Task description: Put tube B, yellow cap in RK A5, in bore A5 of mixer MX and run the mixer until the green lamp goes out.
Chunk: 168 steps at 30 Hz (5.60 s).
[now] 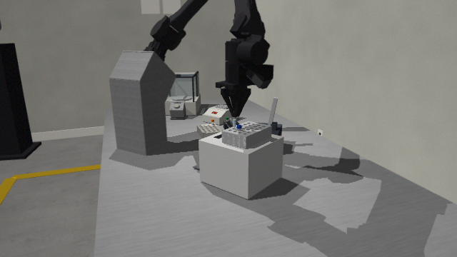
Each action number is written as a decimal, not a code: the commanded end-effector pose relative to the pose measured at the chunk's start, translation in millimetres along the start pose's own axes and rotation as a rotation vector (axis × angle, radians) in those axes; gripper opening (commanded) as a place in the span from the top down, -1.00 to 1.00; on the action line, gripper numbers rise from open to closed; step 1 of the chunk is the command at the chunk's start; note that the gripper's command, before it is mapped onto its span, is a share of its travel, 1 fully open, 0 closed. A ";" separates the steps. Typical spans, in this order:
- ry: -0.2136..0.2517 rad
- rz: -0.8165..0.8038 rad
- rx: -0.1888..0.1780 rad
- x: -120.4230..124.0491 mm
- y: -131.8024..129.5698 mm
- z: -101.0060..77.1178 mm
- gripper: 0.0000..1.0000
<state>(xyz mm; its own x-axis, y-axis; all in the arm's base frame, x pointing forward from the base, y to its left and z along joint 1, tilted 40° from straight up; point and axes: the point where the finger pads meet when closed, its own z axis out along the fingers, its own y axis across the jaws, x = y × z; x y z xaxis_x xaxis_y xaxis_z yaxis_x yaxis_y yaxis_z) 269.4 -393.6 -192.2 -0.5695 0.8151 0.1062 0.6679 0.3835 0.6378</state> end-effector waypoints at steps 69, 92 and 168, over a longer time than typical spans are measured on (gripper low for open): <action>-0.021 -0.010 0.005 -3.3 12.7 2.9 0.82; -0.024 0.008 0.000 -0.4 7.8 -1.2 0.82; -0.024 -0.007 0.003 -14.9 2.4 26.5 0.82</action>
<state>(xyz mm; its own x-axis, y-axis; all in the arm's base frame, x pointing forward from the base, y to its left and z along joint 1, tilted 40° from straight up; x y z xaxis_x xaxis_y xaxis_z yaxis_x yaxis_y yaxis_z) 281.4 -379.6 -211.6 -0.5686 0.8166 0.0990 0.6666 0.3869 0.6372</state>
